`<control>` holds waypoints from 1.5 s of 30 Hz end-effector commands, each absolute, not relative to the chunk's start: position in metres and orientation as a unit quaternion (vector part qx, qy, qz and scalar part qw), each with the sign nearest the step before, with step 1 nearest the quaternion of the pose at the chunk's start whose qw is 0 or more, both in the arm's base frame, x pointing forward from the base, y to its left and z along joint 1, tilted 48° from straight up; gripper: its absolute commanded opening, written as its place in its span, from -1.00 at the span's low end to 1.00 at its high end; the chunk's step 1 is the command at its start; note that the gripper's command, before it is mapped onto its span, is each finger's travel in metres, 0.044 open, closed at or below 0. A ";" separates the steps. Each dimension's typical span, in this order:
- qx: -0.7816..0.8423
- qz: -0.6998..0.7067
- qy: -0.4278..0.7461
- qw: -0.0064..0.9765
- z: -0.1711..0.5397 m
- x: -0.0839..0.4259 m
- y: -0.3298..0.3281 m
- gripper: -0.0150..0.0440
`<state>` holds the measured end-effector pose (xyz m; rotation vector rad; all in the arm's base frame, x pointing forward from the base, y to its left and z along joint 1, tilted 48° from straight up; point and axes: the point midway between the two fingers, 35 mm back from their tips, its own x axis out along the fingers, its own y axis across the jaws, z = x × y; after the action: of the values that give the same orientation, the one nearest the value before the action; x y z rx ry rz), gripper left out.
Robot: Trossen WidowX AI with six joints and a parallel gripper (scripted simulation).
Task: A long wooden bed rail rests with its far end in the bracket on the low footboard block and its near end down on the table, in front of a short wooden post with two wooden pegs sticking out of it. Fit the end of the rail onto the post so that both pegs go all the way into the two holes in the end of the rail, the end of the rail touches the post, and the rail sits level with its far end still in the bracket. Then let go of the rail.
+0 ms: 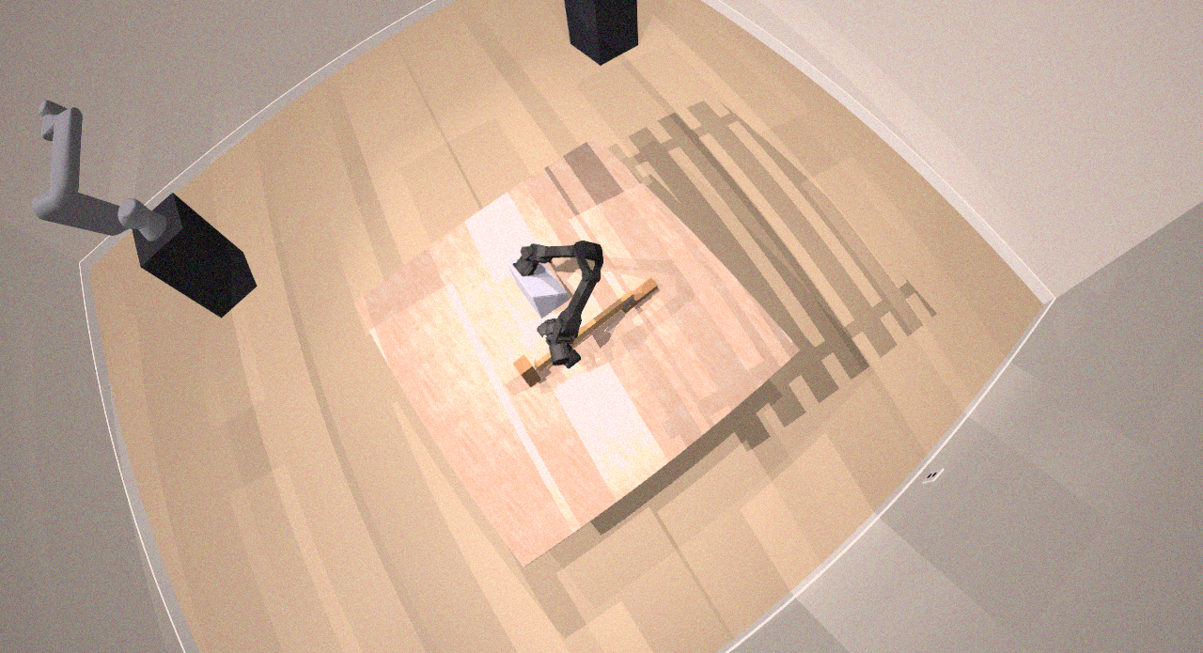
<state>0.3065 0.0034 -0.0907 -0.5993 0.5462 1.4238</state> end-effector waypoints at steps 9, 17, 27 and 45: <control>-0.269 0.633 0.244 0.684 -0.091 0.308 0.001 -0.49; -0.269 0.633 0.244 0.684 -0.089 0.307 0.003 -0.49; -0.269 0.633 0.244 0.684 -0.087 0.307 0.004 -0.49; -0.269 0.633 0.244 0.684 -0.086 0.307 0.003 -0.49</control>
<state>0.3055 0.0047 -0.0890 -0.5978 0.5497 1.4243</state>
